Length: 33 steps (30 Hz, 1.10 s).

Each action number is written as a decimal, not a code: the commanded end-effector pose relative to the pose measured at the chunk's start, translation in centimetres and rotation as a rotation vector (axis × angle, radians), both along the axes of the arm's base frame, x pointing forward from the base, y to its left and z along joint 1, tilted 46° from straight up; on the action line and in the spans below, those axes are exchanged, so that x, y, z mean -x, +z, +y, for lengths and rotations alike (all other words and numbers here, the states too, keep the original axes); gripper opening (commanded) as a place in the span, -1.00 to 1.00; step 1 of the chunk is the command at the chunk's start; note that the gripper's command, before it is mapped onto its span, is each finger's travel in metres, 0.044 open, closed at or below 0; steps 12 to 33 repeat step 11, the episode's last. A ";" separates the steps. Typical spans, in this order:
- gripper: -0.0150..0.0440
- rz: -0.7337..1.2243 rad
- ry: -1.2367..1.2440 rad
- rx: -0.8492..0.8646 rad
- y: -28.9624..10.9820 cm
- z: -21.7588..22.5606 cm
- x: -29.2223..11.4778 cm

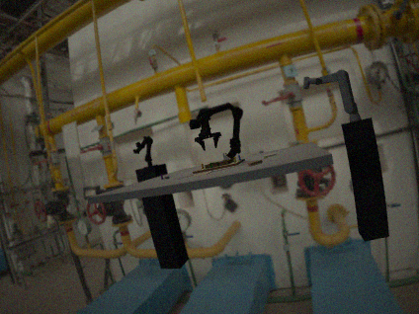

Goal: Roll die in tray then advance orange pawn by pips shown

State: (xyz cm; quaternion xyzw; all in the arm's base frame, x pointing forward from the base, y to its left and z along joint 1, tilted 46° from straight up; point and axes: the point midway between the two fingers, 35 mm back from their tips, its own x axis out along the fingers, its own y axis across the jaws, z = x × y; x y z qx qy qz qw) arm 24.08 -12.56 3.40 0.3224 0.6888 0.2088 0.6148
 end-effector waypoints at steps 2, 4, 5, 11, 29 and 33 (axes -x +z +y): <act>1.00 -0.082 0.101 -0.013 4.6 1.8 5.3; 1.00 -0.100 0.120 -0.016 5.3 2.2 6.3; 1.00 -0.102 0.122 -0.017 5.4 2.3 6.4; 1.00 -0.074 0.075 -0.005 4.1 1.2 4.3; 1.00 -0.074 0.075 -0.005 4.1 1.2 4.3; 1.00 -0.074 0.075 -0.005 4.1 1.2 4.3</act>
